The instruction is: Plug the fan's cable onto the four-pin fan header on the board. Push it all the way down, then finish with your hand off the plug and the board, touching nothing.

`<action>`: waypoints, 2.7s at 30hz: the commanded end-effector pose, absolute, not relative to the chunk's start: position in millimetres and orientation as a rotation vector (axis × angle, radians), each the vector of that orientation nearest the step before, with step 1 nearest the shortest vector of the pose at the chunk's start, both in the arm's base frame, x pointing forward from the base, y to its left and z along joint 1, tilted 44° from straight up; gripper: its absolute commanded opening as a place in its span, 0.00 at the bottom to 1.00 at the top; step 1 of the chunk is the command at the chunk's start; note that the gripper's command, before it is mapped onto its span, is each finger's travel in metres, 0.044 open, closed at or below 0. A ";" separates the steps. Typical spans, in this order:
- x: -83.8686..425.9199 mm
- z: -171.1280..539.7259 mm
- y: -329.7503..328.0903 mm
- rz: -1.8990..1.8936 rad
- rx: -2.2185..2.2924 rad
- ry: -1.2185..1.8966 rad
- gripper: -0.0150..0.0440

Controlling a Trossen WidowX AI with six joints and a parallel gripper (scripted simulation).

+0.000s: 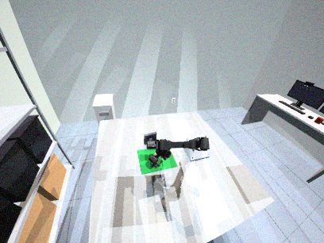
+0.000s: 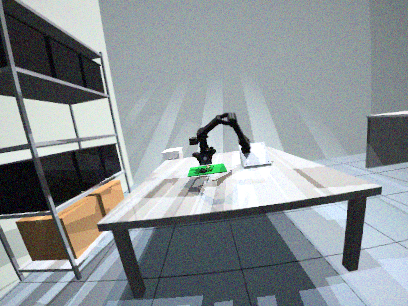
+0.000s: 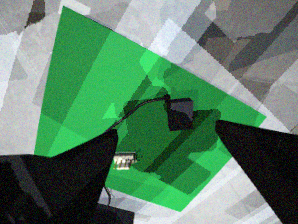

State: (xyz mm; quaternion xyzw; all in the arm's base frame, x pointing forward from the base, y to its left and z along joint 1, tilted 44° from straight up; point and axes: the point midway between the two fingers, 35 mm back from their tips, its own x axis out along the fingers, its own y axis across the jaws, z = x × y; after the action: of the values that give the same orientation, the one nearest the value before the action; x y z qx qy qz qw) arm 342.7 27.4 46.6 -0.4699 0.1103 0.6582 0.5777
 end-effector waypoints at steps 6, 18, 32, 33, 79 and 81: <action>342.7 46.1 27.1 1.538 -1.098 0.265 1.00; 351.1 54.3 30.2 1.493 -1.192 0.323 0.87; 360.5 64.8 33.0 1.423 -1.278 0.380 0.61; 360.5 64.8 33.0 1.423 -1.278 0.380 0.61; 368.2 15.5 82.1 1.424 -1.281 0.368 0.42; 368.2 15.5 82.1 1.424 -1.281 0.368 0.40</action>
State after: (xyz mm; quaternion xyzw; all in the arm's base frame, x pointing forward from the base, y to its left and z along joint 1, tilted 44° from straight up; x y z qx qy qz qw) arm 367.9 82.0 15.0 -0.5433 0.1569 0.6044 0.5611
